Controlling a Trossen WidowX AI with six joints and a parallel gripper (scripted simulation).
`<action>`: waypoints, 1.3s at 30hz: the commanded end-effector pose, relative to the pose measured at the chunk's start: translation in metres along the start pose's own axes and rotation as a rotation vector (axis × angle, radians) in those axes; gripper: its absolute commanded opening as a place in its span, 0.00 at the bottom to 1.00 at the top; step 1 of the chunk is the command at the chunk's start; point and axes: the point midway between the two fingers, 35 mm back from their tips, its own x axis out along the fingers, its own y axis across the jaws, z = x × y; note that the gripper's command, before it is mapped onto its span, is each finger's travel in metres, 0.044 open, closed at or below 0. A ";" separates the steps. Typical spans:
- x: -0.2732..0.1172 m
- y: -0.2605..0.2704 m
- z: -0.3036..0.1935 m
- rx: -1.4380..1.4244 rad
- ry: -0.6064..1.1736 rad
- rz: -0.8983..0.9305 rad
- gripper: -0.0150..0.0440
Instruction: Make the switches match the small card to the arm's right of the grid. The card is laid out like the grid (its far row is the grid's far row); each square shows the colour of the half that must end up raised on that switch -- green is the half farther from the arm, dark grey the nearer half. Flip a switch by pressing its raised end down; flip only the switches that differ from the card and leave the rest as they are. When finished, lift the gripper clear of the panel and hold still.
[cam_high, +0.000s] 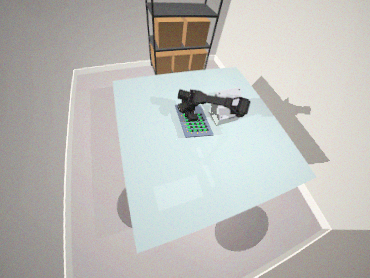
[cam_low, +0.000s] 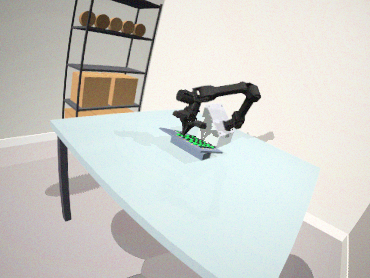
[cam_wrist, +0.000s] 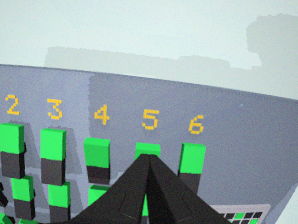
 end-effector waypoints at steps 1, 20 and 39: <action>0.001 0.000 0.000 0.005 -0.002 0.004 0.25; 0.003 0.000 0.000 0.005 -0.002 0.004 0.25; -0.060 -0.001 -0.002 0.006 -0.027 0.001 0.25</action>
